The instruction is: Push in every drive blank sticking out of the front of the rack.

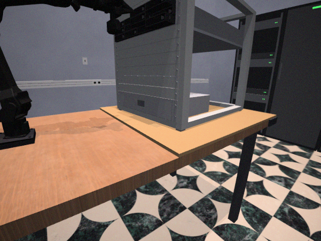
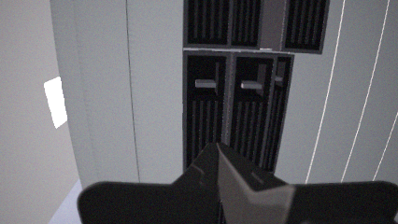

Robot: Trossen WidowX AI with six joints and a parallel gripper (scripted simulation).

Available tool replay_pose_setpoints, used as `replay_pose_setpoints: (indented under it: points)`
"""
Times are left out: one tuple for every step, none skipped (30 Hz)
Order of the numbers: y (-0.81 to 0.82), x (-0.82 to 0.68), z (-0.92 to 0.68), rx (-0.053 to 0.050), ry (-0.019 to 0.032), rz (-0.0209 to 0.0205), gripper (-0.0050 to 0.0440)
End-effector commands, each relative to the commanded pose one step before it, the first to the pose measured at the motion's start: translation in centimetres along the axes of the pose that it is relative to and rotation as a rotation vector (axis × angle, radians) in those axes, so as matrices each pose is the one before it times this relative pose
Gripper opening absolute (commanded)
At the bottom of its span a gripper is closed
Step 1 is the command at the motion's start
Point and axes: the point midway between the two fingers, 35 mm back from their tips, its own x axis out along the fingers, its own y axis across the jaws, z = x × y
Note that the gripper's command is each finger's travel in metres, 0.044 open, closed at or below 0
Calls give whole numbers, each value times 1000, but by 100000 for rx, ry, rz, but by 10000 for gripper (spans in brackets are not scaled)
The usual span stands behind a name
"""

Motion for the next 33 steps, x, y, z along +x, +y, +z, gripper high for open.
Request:
replay_pose_setpoints:
  points:
    - [924,-459,-233,-1111,-6,2067,-50]
    - [0,-1,0,-47,0,0,-50]
    - [0,-2,0,-69,0,0,-50]
    - [0,-2,0,-95,0,0,-50]
    - [0,-3,0,-124,0,0,-50]
    - [0,-4,0,-157,0,0,-50]
    - [0,-5,1,-194,0,0,-50]
    - [0,-6,1,-233,0,0,-50]
    - [0,-7,1,-276,0,0,-50]
    - [0,-8,1,-322,0,0,-50]
    - [0,-9,1,-370,0,0,-50]
    - [0,-10,1,-421,0,0,-50]
    - [0,-12,1,-474,0,0,-50]
    - [0,-13,2,-530,0,0,-50]
    - [0,-14,2,-588,0,0,-50]
    - [0,0,0,0,0,0,-50]
    - [0,0,0,0,0,0,-50]
    - [0,-16,2,-647,0,0,-50]
    - [0,-17,2,-709,0,0,-50]
    - [0,-19,2,-772,0,0,-50]
    - [0,-20,3,-837,0,0,-50]
    - [0,-22,3,-903,0,0,-50]
    - [0,-24,3,-970,0,0,-50]
    - [0,-25,3,-1039,1,0,-50]
    - [0,-27,3,-1109,1,0,-50]
    - [0,-29,3,-1179,1,0,-50]
    - [0,-30,4,-1250,1,0,-50]
    - [-1,-32,4,-1322,1,0,-50]
    - [-1,-34,4,-1395,1,0,-50]
    - [-1,-36,4,-1468,1,0,-50]
    - [-1,-37,4,-1541,1,0,-50]
    - [-1,-39,4,-1614,1,0,-50]
    - [0,0,0,0,0,0,-50]
